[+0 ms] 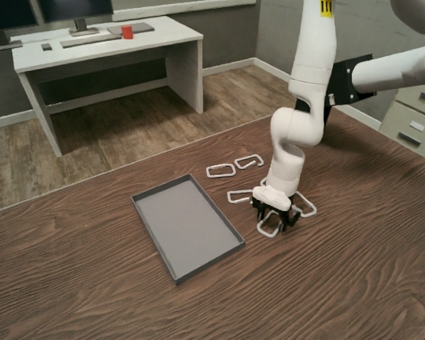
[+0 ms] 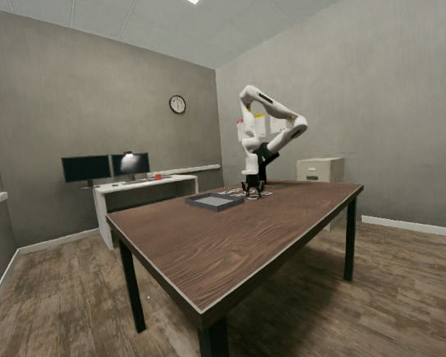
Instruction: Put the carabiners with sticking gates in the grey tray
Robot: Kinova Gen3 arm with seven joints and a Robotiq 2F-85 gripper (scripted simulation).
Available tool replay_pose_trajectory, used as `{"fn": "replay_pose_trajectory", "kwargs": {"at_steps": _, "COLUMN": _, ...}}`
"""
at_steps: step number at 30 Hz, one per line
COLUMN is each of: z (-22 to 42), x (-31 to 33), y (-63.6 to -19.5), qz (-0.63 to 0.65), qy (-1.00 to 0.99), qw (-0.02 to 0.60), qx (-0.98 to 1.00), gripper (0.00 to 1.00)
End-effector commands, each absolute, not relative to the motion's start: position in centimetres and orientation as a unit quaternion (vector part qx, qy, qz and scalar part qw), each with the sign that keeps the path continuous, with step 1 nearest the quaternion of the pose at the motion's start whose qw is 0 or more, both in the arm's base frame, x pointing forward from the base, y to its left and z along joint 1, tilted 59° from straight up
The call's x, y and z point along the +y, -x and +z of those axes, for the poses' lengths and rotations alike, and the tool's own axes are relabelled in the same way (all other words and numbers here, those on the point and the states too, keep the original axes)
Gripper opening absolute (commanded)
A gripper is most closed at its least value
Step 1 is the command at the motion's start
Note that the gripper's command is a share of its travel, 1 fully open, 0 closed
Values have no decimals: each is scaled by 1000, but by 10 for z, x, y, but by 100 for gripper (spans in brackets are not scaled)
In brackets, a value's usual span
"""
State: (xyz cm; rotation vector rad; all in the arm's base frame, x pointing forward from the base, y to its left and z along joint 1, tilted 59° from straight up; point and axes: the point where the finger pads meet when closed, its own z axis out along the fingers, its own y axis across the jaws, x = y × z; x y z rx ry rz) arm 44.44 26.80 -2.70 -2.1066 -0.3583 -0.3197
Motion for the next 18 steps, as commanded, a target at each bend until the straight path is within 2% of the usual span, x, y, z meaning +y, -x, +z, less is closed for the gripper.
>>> {"fn": "replay_pose_trajectory", "kwargs": {"at_steps": 1, "z": -27, "x": 268, "y": -445, "qz": -131, "qy": 860, "qw": 471, "qx": -146, "gripper": 67}}
{"fn": "replay_pose_trajectory", "kwargs": {"at_steps": 14, "z": -27, "x": 268, "y": -445, "qz": -131, "qy": 860, "qw": 471, "qx": -146, "gripper": 67}}
{"fn": "replay_pose_trajectory", "kwargs": {"at_steps": 15, "z": -27, "x": 267, "y": -445, "qz": -131, "qy": 860, "qw": 471, "qx": -146, "gripper": 63}}
{"fn": "replay_pose_trajectory", "kwargs": {"at_steps": 18, "z": -27, "x": 267, "y": -445, "qz": -131, "qy": 860, "qw": 471, "qx": -146, "gripper": 63}}
